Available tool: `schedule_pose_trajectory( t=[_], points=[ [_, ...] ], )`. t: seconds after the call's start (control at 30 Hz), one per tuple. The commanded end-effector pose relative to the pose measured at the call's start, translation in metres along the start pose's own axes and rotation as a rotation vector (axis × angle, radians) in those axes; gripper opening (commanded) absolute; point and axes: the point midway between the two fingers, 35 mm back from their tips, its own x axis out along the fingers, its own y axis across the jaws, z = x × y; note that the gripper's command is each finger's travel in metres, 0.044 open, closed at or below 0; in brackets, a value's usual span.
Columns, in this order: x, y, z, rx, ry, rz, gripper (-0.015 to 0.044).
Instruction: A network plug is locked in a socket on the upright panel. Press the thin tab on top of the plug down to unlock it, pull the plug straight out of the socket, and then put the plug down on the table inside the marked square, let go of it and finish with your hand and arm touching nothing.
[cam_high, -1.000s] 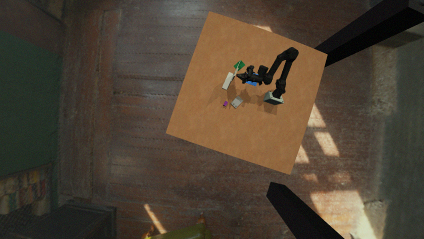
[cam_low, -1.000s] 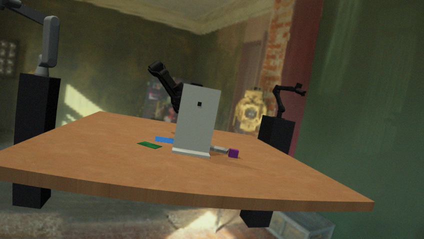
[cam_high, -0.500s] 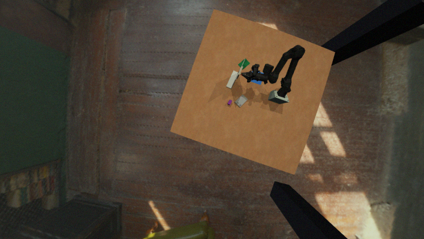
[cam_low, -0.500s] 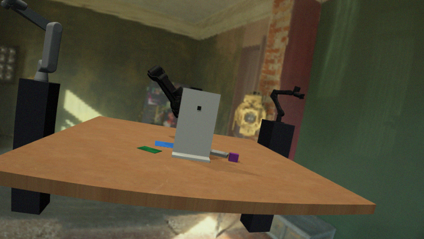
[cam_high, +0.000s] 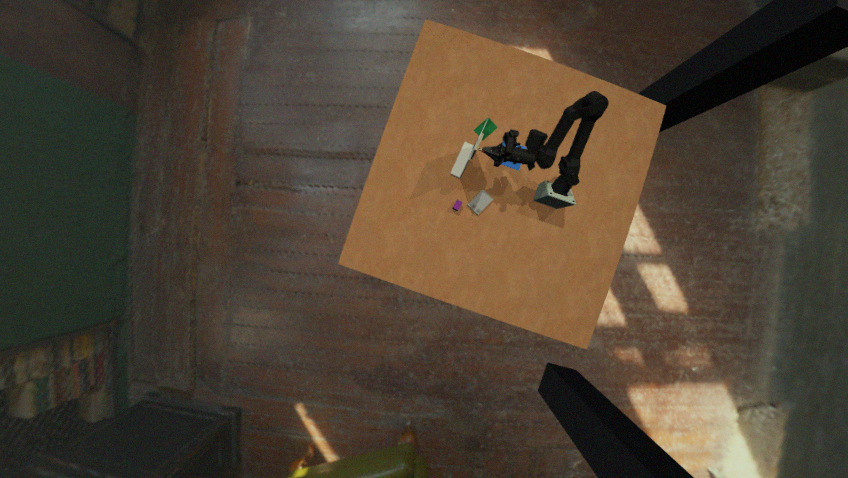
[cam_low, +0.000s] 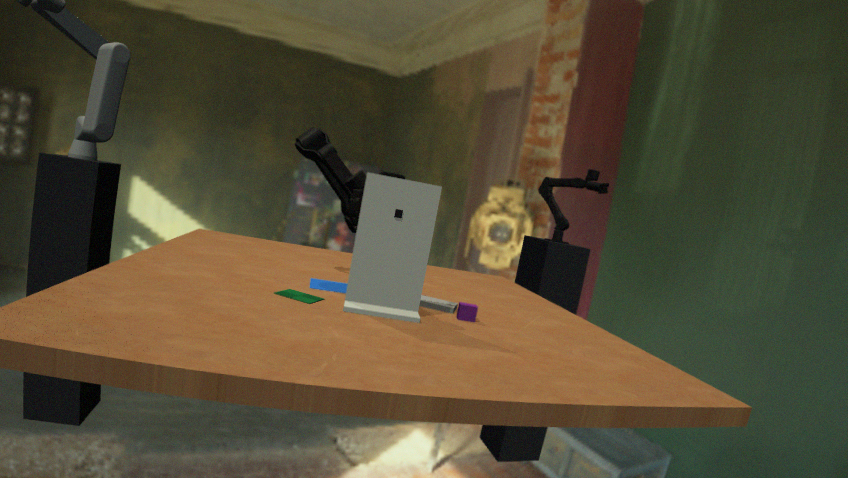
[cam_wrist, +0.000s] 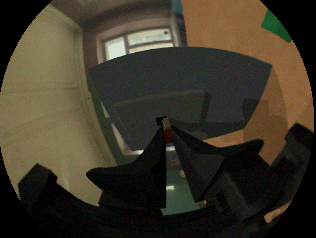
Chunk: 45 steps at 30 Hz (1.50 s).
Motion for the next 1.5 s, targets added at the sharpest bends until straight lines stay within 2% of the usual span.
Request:
schedule_pose_trajectory(
  t=[0.0, 1.47],
  points=[
    [-0.004, 0.000, -0.001, -0.002, 0.001, -0.001, 0.0000],
    [-0.030, 0.000, -0.012, -0.002, 0.002, -0.002, 0.0000]
  ],
)
